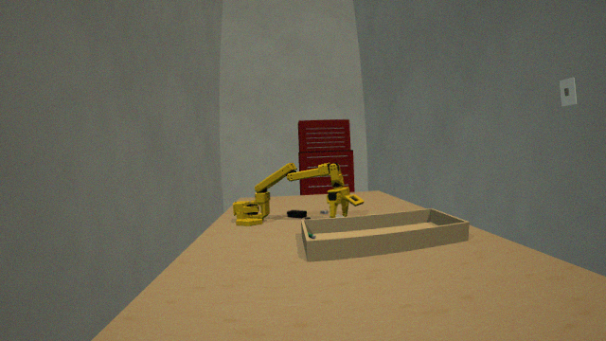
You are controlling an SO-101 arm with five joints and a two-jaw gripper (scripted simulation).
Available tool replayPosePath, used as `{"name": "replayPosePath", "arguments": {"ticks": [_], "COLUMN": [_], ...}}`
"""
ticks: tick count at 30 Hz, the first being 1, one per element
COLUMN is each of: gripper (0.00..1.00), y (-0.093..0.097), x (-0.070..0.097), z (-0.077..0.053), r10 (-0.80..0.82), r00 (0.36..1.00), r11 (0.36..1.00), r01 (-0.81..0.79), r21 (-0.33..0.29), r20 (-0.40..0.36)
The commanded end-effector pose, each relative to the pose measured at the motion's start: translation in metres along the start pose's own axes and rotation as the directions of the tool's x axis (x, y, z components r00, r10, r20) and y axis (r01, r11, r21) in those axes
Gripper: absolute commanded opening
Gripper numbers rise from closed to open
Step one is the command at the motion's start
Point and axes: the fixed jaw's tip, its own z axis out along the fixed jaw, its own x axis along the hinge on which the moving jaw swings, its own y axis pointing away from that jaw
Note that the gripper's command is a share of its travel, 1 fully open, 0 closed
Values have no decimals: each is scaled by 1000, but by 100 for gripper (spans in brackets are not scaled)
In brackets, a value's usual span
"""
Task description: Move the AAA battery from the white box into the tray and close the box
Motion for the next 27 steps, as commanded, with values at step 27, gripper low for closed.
{"name": "replayPosePath", "arguments": {"ticks": [27], "gripper": [28], "y": [3], "x": [-12], "z": [-48], "r10": [6], "r00": [994], "r11": [997], "r01": [2], "r21": [-73], "r20": [113]}}
